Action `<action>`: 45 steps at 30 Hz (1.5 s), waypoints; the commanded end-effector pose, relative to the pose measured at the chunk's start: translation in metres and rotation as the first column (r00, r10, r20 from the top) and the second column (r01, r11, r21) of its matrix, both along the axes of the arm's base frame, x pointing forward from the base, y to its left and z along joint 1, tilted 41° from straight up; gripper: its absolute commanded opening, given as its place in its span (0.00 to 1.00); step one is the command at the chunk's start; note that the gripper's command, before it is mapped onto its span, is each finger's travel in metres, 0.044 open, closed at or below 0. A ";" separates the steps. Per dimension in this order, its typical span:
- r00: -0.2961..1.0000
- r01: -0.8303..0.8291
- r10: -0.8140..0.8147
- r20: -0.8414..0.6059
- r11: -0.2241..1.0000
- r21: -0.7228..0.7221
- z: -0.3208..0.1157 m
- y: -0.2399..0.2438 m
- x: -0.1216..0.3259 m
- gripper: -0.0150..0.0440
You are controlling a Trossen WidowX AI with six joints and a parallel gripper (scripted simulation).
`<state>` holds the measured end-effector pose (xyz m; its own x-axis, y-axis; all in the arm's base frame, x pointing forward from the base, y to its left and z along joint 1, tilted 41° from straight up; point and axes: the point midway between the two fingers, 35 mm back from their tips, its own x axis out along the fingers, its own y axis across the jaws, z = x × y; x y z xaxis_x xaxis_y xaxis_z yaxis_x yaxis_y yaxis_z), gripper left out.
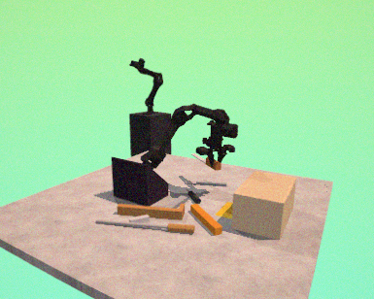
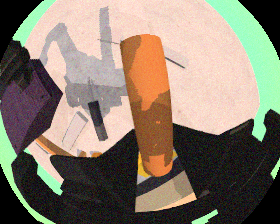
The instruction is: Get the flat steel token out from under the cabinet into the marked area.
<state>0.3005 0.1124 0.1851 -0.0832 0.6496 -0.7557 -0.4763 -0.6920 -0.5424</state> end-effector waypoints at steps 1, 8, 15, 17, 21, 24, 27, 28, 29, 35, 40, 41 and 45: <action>0.999 0.030 -0.029 -0.025 1.000 0.002 0.001 0.000 0.000 0.25; 0.999 0.033 -0.033 -0.028 0.999 0.001 0.000 0.000 0.000 0.25; 1.000 -0.009 0.009 0.008 1.000 0.006 0.000 0.000 0.000 0.25; 1.000 -0.021 0.021 0.019 1.000 0.008 0.000 0.000 0.000 0.25; 0.998 -0.045 0.044 0.039 0.999 0.010 0.000 0.000 0.000 0.25; 0.997 -0.063 0.062 0.055 0.998 0.011 0.000 0.000 0.000 0.25; 0.994 -0.081 0.080 0.071 0.997 0.012 0.000 0.000 0.000 0.25; 0.993 -0.087 0.086 0.076 0.996 0.012 0.000 0.000 0.000 0.25; 0.993 -0.093 0.091 0.081 0.996 0.012 0.000 0.000 0.000 0.25; 0.986 -0.128 0.126 0.112 0.992 0.012 0.000 0.000 0.000 0.25; 0.978 -0.158 0.155 0.138 0.987 0.012 0.000 0.000 0.000 0.25; 0.977 -0.164 0.161 0.143 0.986 0.012 0.000 0.000 0.000 0.25; 0.969 -0.188 0.184 0.164 0.982 0.011 0.000 0.000 0.000 0.25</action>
